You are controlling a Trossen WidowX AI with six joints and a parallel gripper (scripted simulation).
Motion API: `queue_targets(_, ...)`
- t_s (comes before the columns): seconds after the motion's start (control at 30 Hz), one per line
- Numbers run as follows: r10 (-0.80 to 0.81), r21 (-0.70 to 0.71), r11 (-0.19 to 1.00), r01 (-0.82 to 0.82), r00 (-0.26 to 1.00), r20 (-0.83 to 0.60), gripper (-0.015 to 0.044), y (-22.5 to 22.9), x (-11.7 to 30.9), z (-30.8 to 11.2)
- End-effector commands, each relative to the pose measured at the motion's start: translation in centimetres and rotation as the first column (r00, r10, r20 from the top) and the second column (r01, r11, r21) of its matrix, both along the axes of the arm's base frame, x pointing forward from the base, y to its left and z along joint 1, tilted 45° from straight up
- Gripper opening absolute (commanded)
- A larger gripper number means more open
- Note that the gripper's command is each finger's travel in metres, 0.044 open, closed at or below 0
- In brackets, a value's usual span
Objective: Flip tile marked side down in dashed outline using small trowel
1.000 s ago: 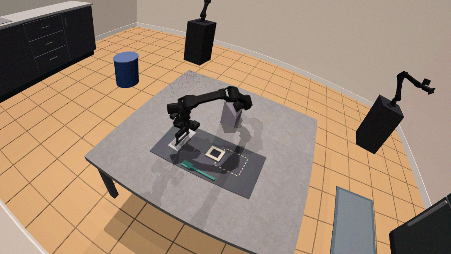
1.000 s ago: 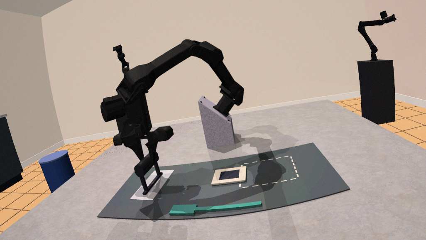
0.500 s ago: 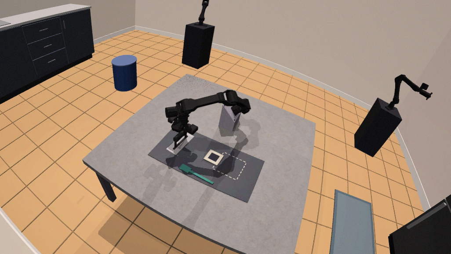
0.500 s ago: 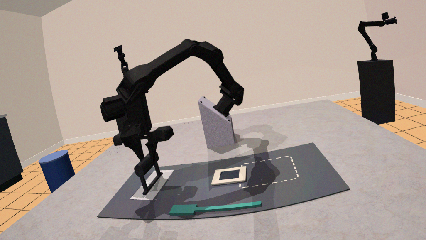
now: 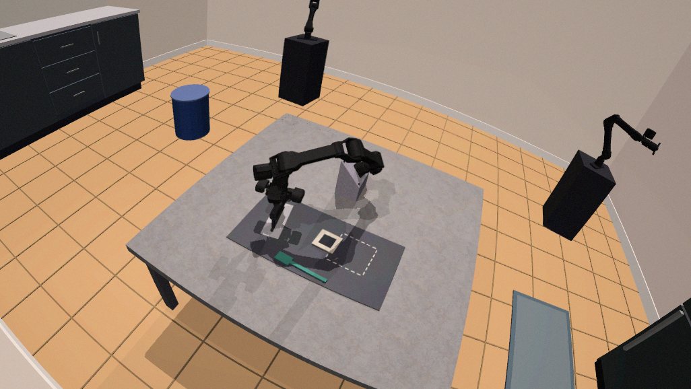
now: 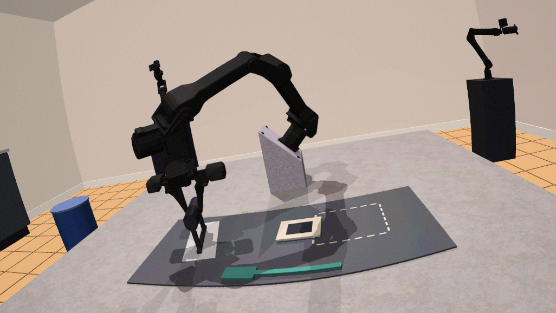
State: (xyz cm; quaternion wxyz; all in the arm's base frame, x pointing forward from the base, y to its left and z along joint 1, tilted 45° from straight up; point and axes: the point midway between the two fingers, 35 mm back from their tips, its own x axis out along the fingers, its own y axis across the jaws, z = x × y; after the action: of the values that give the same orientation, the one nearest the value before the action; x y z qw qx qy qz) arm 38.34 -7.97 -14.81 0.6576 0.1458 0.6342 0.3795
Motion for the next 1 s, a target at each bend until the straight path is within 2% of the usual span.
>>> queue_targets(0.0, 0.109, 0.008, 0.994, -0.110, 0.989, 0.095, 0.0130, 0.18, -0.12, -0.12)
queue_targets(0.33, 0.310, -0.008, 0.947, -0.322, 0.903, 0.297, 0.0130, 0.18, -0.12, -0.12)
queue_targets(0.7, 0.492, -0.075, 0.845, -0.529, 0.717, 0.494, 0.0130, 0.18, -0.12, -0.12)
queue_targets(0.83, 0.542, -0.109, 0.800, -0.590, 0.632, 0.553, 0.0130, 0.18, -0.12, -0.12)
queue_targets(0.97, 0.550, -0.116, 0.791, -0.600, 0.617, 0.563, 0.0130, 0.18, -0.12, -0.12)
